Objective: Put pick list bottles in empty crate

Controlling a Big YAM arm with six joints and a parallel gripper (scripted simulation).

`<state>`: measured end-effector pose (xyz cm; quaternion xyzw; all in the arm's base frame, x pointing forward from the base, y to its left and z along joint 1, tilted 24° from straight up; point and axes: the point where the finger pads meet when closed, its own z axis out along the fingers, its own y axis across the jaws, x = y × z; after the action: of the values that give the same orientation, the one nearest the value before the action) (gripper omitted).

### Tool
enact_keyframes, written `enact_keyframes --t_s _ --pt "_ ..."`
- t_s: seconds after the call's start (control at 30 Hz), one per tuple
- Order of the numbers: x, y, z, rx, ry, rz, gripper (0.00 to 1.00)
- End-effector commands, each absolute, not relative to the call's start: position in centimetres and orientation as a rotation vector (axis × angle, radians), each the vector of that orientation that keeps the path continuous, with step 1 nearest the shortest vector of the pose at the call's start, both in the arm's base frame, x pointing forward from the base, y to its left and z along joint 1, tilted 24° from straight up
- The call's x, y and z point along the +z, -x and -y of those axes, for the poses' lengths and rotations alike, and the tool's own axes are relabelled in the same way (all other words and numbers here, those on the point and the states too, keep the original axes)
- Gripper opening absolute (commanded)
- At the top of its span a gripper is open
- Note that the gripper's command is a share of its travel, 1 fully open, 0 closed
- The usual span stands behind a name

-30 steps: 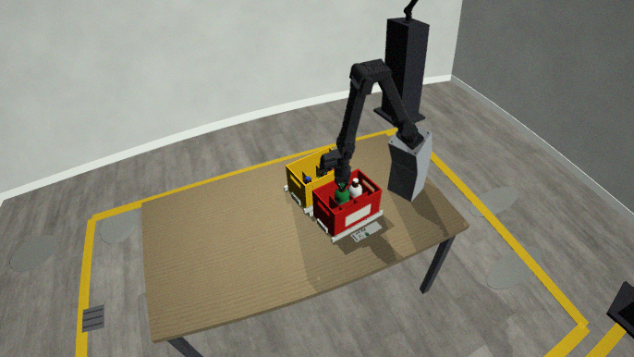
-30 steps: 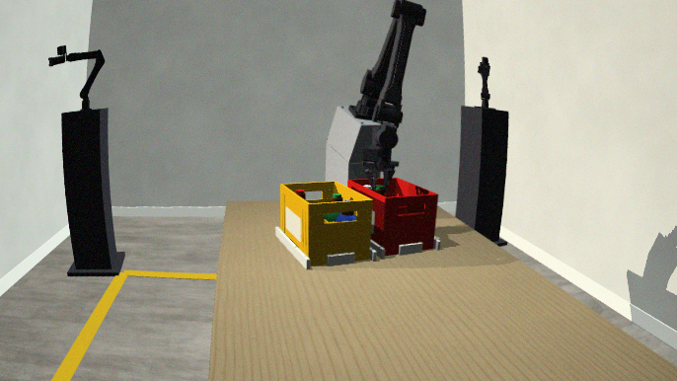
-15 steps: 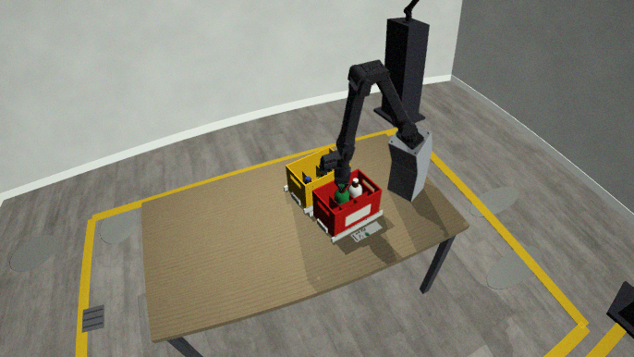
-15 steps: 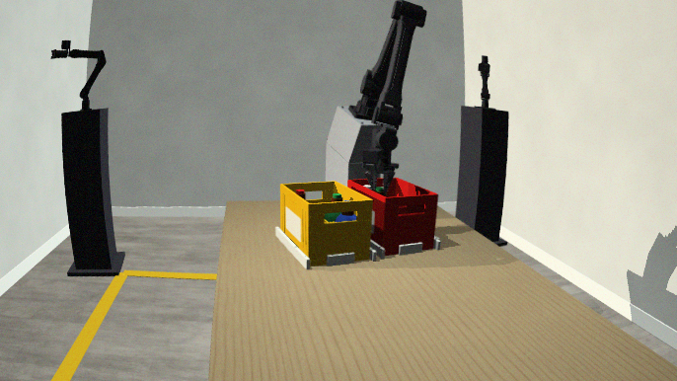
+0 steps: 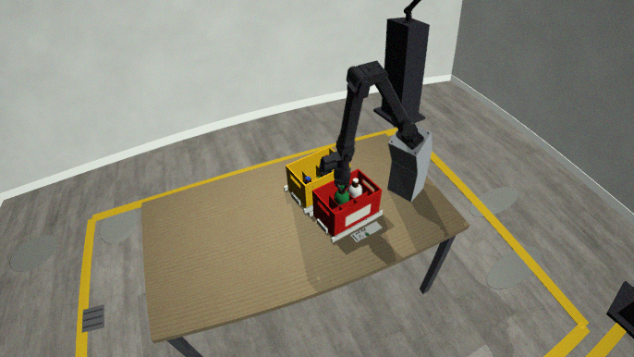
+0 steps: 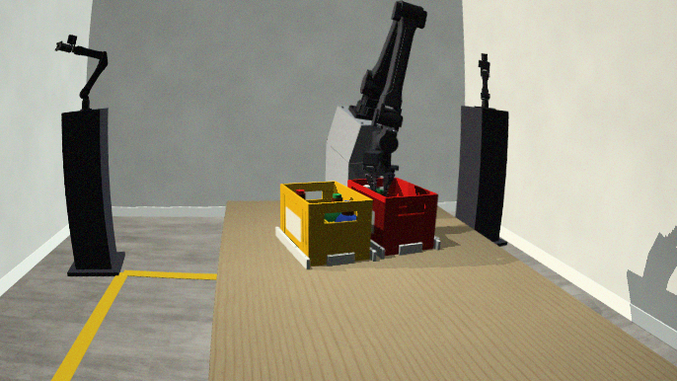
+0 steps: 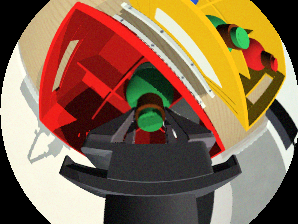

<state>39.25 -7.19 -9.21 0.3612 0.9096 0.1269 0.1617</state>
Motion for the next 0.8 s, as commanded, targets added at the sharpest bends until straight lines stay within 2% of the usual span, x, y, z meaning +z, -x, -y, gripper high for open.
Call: enact_keyframes --t_s 0.0,0.77 --pt "-9.0 -40.2 7.0 0.362 -1.016 -2.577 0.0" --pt "-8.3 -40.7 7.0 0.364 -1.005 -2.563 0.0"
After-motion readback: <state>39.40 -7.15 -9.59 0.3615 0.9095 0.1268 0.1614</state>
